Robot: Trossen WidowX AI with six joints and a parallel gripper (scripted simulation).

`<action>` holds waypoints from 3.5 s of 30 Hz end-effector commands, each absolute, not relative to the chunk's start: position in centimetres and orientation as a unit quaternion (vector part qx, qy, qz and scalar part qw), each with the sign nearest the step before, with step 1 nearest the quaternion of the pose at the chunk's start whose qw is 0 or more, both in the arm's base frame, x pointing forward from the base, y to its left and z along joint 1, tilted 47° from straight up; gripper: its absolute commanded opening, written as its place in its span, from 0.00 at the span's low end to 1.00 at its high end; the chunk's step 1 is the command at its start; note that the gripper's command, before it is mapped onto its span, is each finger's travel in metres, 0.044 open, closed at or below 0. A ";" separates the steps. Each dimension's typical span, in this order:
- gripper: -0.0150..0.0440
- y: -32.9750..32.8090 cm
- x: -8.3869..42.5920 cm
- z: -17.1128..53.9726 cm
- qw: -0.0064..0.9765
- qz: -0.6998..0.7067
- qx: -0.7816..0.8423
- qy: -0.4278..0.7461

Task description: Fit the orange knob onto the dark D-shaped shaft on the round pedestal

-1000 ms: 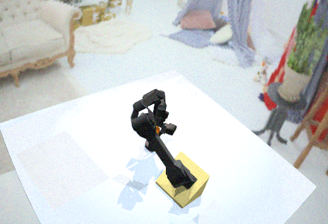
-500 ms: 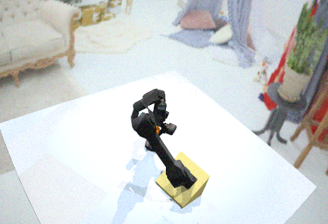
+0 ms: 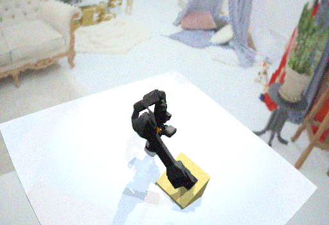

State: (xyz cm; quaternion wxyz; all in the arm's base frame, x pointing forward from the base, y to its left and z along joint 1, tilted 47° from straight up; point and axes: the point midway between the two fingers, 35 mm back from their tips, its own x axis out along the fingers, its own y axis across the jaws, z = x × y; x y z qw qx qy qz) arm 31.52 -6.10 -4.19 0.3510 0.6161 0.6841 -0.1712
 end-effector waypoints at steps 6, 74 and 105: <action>0.25 -6.0 31.6 -4.3 0.348 -0.175 0.618 0.683; 0.25 -6.0 31.6 -4.3 0.294 -0.232 0.645 0.666; 0.25 -6.0 31.5 -4.2 0.265 -0.262 0.658 0.654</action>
